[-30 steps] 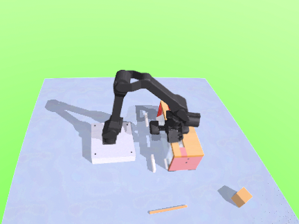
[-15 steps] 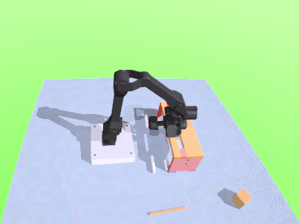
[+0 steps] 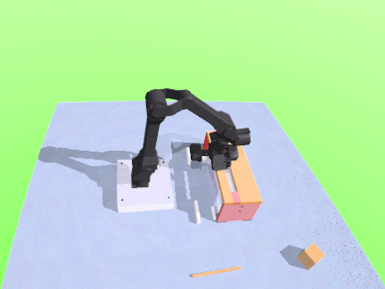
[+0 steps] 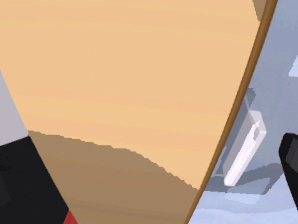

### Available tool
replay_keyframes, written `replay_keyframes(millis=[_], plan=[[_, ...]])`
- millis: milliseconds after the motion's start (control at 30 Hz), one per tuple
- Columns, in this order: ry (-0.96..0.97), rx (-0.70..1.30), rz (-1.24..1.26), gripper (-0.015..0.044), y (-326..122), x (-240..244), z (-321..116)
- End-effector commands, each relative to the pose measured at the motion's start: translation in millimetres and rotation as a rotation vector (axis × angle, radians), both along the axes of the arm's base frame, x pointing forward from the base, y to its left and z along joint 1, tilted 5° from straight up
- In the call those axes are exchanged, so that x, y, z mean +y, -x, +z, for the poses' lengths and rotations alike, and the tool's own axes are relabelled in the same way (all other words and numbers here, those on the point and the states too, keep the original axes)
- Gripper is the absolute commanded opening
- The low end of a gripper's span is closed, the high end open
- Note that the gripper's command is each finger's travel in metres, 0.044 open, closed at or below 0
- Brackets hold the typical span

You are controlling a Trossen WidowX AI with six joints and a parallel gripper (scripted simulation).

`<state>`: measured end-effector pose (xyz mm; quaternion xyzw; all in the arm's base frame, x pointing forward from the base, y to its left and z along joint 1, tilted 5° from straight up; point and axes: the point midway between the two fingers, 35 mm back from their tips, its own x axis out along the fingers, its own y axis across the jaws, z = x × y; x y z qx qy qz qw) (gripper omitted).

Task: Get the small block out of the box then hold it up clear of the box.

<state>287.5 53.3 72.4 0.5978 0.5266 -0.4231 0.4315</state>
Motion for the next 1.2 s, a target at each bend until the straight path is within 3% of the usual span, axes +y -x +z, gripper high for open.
replay_keyframes(millis=[0,1167], plan=[[0.005,0.002,-0.010,0.0400,0,-6,0],[0.002,0.002,-0.010,0.0400,-2,17,-2]])
